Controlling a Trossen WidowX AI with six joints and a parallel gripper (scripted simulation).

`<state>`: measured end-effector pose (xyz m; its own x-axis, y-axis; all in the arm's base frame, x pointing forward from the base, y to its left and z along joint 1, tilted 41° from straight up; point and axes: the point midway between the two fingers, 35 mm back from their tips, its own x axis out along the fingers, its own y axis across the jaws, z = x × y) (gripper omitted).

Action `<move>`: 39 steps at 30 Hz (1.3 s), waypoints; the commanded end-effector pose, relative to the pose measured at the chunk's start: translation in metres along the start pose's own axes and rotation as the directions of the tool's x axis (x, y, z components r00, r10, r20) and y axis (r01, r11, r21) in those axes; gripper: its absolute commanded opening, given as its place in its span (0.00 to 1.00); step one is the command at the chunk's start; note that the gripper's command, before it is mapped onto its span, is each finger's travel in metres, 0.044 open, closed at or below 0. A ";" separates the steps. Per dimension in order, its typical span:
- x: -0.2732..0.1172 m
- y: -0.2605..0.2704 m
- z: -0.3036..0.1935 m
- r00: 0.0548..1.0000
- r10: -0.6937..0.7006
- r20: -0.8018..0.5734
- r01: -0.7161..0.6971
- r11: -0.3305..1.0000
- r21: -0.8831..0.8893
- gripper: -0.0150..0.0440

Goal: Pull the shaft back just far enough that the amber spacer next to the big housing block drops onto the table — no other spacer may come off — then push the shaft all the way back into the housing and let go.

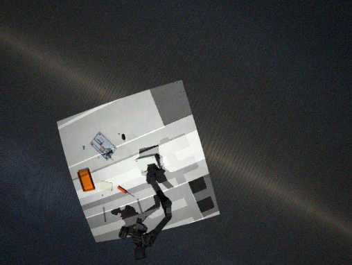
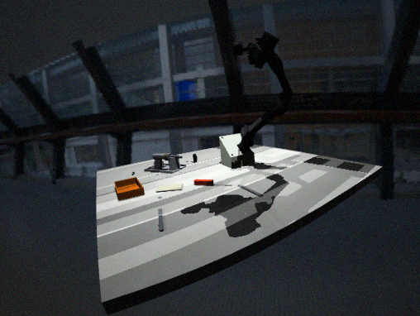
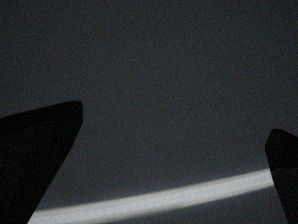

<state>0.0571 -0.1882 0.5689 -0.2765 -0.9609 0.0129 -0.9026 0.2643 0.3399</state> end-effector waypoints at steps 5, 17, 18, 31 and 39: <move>0.007 -0.050 0.009 0.996 -0.083 -0.011 0.076 0.953 -0.295 1.00; 0.005 -0.216 0.059 0.929 -0.369 0.010 0.053 0.108 -0.993 1.00; 0.004 -0.226 0.065 0.922 -0.387 0.017 0.032 0.033 -0.999 1.00; -0.020 -0.344 0.154 0.784 -0.609 0.117 -0.455 -0.694 -0.558 1.00; -0.041 -0.393 0.212 0.680 -0.709 0.187 -0.717 -0.696 -0.034 1.00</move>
<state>0.3288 -0.2479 0.2946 0.3092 -0.8952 -0.3209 0.9493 0.2706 0.1599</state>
